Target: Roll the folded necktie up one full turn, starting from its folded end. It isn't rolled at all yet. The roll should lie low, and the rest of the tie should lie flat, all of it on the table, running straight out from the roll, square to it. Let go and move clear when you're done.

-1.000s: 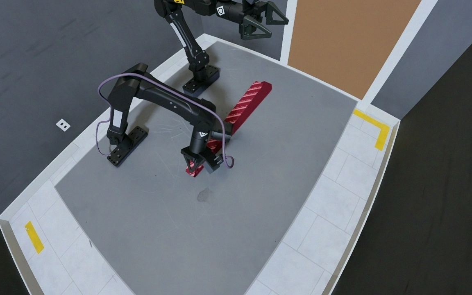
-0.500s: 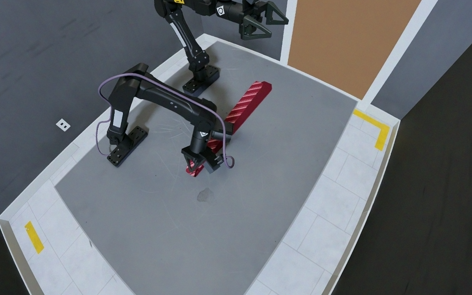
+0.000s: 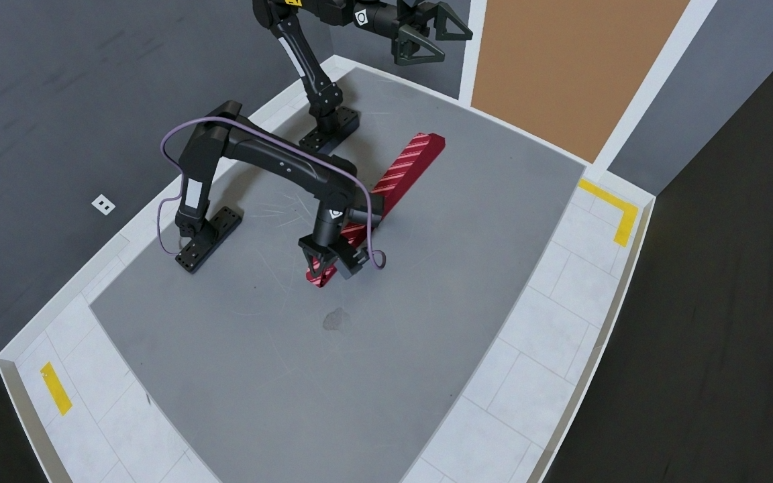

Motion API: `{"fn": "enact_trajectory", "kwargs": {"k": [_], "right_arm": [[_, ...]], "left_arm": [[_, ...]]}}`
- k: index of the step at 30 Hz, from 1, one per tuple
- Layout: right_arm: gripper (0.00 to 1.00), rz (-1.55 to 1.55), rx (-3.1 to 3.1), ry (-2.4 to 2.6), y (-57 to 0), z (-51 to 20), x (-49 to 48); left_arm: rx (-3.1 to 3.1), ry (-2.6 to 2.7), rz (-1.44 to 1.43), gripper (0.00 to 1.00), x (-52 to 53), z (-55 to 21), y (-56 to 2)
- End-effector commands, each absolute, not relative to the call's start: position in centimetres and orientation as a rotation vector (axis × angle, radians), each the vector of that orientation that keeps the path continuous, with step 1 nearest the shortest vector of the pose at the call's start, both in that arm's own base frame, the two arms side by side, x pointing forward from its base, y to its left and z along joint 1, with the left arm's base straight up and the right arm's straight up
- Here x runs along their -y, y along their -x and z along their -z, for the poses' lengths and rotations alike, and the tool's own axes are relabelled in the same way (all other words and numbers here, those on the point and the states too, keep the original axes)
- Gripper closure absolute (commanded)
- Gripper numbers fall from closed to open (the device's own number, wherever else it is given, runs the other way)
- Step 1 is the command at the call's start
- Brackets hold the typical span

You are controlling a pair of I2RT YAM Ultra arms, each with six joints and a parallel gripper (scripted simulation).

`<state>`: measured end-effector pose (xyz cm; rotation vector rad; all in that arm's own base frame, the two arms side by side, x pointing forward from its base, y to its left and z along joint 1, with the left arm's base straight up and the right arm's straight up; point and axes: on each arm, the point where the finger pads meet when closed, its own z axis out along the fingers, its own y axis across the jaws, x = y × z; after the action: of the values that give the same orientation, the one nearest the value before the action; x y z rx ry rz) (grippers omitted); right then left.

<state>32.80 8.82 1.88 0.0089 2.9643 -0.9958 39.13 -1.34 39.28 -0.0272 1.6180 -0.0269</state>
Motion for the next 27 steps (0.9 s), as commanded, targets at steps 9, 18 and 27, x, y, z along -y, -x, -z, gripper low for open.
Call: {"fn": "enact_trajectory", "kwargs": {"k": [9, 18, 27], "right_arm": [[0.83, 0.996, -2.950, -0.014, -33.14, -3.05, -9.76], [0.83, 0.996, -2.950, -0.014, -33.13, -2.75, -10.16], [0.83, 0.996, -2.950, -0.014, -33.13, -2.47, -10.44]], "left_arm": [[-1.570, 0.029, 0.044, 0.00, 1.38, -41.37, -39.02], [-1.570, 0.029, 0.044, 0.00, 1.38, -41.37, -39.02], [-1.570, 0.029, 0.044, 0.00, 1.38, -41.37, -39.02]]}}
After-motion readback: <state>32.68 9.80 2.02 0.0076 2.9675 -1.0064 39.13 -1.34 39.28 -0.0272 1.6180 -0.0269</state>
